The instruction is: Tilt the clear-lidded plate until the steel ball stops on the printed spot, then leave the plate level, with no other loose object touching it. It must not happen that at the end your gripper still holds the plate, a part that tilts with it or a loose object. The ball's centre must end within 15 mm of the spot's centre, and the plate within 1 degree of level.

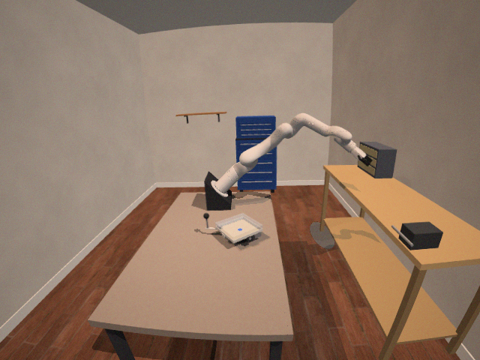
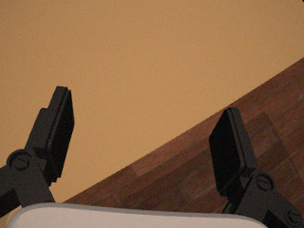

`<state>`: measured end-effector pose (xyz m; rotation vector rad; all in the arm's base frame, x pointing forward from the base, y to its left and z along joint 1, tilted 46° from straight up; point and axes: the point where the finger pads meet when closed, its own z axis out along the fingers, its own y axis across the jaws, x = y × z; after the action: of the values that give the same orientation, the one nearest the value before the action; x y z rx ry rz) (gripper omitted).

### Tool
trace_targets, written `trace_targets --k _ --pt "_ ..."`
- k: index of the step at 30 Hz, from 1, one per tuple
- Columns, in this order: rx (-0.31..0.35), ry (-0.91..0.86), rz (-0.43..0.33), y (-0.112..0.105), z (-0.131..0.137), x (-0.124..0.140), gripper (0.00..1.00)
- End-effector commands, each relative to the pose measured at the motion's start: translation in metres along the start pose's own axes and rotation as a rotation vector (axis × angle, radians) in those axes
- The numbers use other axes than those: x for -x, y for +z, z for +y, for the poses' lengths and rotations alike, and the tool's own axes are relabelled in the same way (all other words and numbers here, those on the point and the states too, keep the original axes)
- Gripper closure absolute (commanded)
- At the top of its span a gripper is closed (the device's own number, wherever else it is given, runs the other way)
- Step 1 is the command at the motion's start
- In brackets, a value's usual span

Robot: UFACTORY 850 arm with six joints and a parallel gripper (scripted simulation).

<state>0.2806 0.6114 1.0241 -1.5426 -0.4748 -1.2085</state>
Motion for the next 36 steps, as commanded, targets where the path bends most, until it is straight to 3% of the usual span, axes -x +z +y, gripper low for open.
trace_targets --k 1,3,4,7,9,10,15,18,19,24,26,27,33,36 --pt "0.245 0.0 -0.229 -0.011 0.078 0.032 0.0" --pt "0.353 0.072 -0.357 -0.028 0.111 0.05 0.0" --pt "0.401 0.123 -0.418 -0.016 0.131 0.063 0.0" --pt "0.512 0.315 -0.581 -0.042 0.171 0.097 0.0" --pt "0.512 0.315 -0.581 -0.042 0.171 0.097 0.0" --pt "0.538 0.387 -0.626 -0.057 0.207 0.125 0.0" --pt "0.589 0.724 -0.776 -0.103 0.244 0.182 0.0" --pt "0.584 0.865 -0.818 -0.133 0.268 0.213 0.0" --pt "0.58 0.898 -0.826 -0.129 0.292 0.216 0.0" --pt "0.57 0.972 -0.844 -0.166 0.348 0.261 0.0" --pt "0.57 0.972 -0.844 -0.166 0.348 0.261 0.0" --pt "0.57 0.974 -0.844 -0.185 0.382 0.285 0.0" --pt "0.57 0.974 -0.844 -0.223 0.451 0.332 0.0" --pt "0.57 0.974 -0.844 -0.252 0.487 0.351 0.0"
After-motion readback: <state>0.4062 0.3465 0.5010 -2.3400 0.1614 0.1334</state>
